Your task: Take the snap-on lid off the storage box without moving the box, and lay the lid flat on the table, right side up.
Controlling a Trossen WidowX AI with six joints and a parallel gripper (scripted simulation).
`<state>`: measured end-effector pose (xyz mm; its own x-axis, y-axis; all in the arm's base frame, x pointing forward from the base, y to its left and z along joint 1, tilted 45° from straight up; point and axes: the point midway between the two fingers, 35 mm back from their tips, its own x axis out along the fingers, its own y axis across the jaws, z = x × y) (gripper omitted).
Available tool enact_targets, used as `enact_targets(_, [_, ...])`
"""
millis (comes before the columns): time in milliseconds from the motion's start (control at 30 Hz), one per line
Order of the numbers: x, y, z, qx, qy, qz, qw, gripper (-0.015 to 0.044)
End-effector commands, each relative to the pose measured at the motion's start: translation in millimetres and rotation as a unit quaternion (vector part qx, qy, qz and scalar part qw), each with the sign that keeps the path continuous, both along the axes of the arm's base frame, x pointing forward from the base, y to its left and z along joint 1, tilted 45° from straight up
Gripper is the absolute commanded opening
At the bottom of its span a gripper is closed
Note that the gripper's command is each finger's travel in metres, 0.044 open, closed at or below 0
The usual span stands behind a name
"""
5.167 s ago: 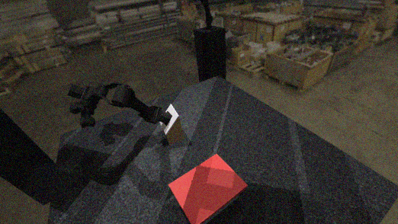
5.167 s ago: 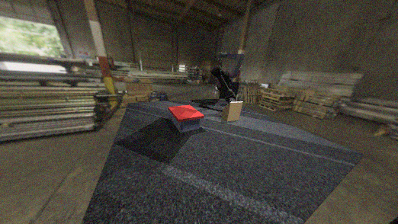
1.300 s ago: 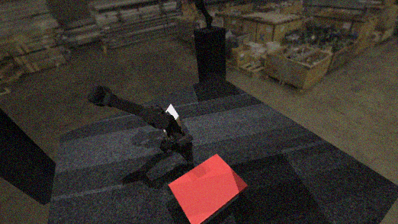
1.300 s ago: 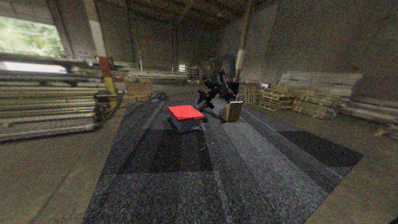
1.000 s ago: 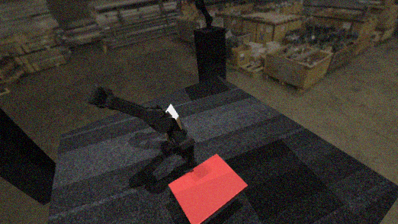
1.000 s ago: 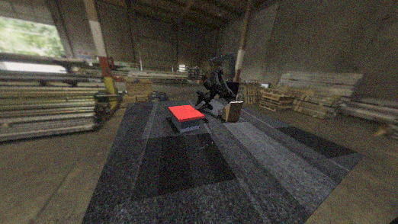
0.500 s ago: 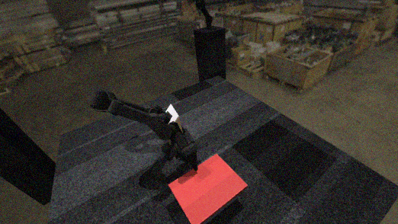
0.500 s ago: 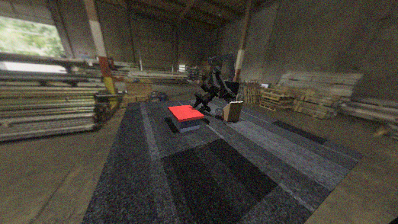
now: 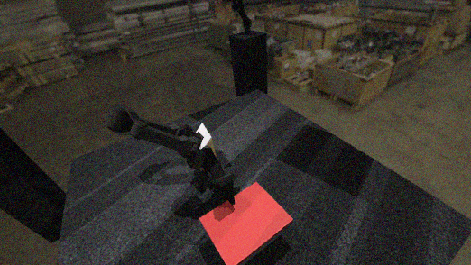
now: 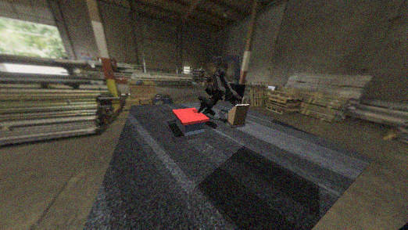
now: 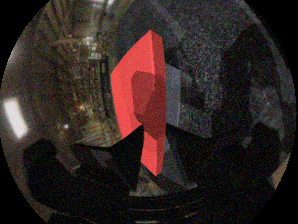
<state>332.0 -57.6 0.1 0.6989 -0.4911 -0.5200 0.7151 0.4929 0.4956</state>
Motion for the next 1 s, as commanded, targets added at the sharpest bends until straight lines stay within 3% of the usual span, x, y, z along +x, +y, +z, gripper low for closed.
enact_targets(0, [0.4,0.1,-0.2,-0.001,0.001,0.002,1.0,0.0116])
enact_targets(200, [0.4,0.1,-0.2,-0.001,0.001,0.002,1.0,0.0])
enact_targets(967, [-0.1,3.2,3.3,0.0,0.0,0.0,1.0,0.0])
